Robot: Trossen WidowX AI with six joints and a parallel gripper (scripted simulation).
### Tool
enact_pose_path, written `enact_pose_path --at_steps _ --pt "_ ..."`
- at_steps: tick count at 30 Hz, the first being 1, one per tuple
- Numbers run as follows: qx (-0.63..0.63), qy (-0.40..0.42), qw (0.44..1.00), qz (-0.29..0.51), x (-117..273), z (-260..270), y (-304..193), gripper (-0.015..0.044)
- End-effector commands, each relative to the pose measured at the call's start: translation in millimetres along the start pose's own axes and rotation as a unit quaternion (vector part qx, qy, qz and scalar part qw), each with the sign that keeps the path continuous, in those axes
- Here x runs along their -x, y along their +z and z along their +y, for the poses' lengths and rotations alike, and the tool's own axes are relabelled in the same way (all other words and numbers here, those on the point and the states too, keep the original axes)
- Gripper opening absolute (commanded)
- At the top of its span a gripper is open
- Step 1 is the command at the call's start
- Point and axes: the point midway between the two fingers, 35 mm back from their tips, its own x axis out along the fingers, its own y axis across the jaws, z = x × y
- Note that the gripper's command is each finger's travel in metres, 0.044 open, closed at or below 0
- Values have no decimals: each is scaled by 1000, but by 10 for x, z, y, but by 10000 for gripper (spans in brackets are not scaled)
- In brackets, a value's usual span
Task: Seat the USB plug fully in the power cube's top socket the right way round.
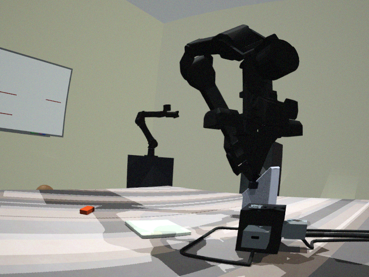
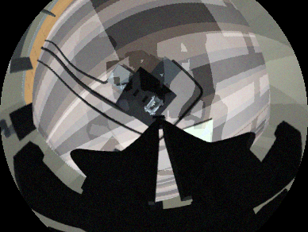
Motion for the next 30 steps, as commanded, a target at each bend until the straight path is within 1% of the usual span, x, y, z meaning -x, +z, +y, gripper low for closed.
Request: enact_pose_path --at_steps 1,15,30 --pt "45 0 999 0 -4 2 -2 0" --pt "226 0 974 0 -5 2 -2 0" --pt "404 0 915 0 -5 2 -2 0"
